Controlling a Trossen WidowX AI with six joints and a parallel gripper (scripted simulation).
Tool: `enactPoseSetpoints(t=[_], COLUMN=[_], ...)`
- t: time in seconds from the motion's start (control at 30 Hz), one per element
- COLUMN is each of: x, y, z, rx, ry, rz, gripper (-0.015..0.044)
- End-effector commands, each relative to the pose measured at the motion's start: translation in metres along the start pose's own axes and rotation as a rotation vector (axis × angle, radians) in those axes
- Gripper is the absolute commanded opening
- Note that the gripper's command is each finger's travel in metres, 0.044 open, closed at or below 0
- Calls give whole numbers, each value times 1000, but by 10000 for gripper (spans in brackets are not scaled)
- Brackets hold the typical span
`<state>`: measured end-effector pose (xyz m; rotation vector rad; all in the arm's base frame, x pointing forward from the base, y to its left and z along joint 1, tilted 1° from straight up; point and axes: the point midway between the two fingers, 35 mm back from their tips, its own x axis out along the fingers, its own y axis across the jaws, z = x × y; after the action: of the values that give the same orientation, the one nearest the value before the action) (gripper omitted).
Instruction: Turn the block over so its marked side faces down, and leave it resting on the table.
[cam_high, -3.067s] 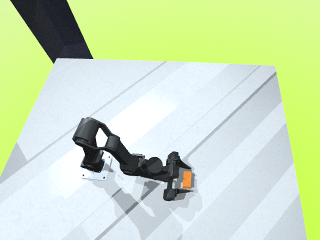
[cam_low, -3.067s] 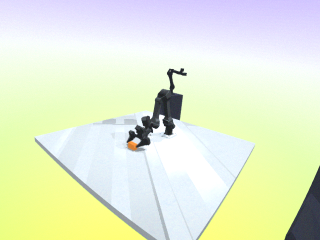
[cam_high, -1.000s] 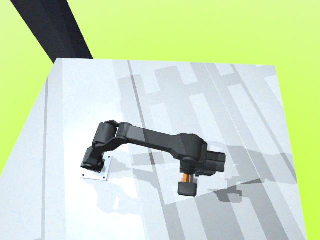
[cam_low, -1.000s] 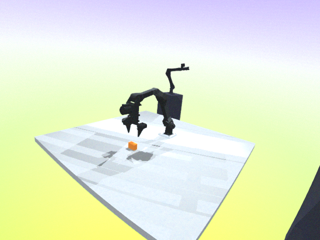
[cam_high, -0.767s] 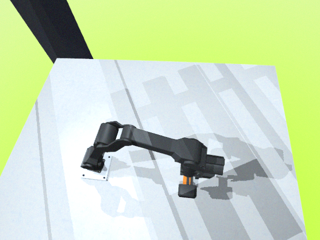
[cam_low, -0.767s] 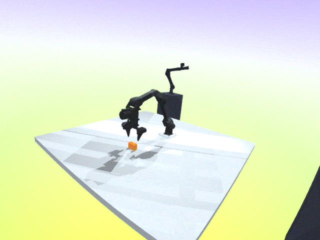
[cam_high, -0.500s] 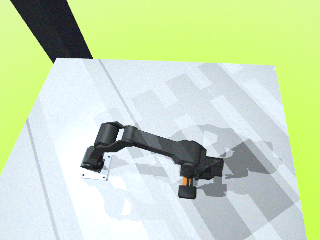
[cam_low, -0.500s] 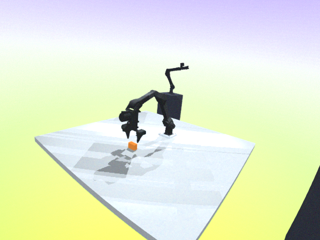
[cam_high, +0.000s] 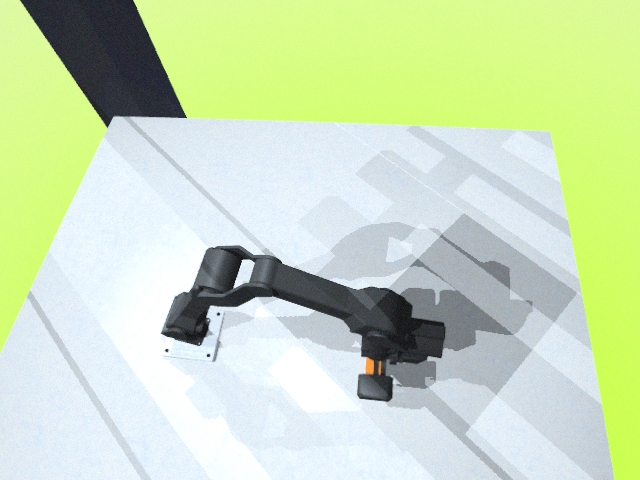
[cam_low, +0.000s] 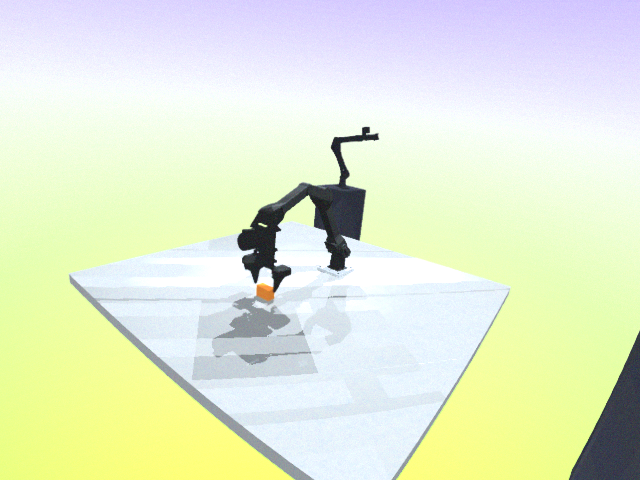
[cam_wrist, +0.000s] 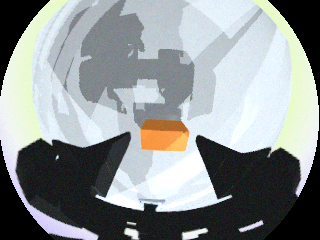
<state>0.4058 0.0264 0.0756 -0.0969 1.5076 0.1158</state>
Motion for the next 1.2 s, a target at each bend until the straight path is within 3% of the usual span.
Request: enactPoseSetpoints(t=[0.0,0.13,0.33,1.03,1.17], x=[8,12,12,12,-3], y=[0,0,0,0,0], z=[-2,-2,-2,-2,-2], rx=[1,1,1,1,1], ry=[7,7,7,7,7], rz=[-3,-3,-3,-3,-3], gripper=[440,440,282,142,37])
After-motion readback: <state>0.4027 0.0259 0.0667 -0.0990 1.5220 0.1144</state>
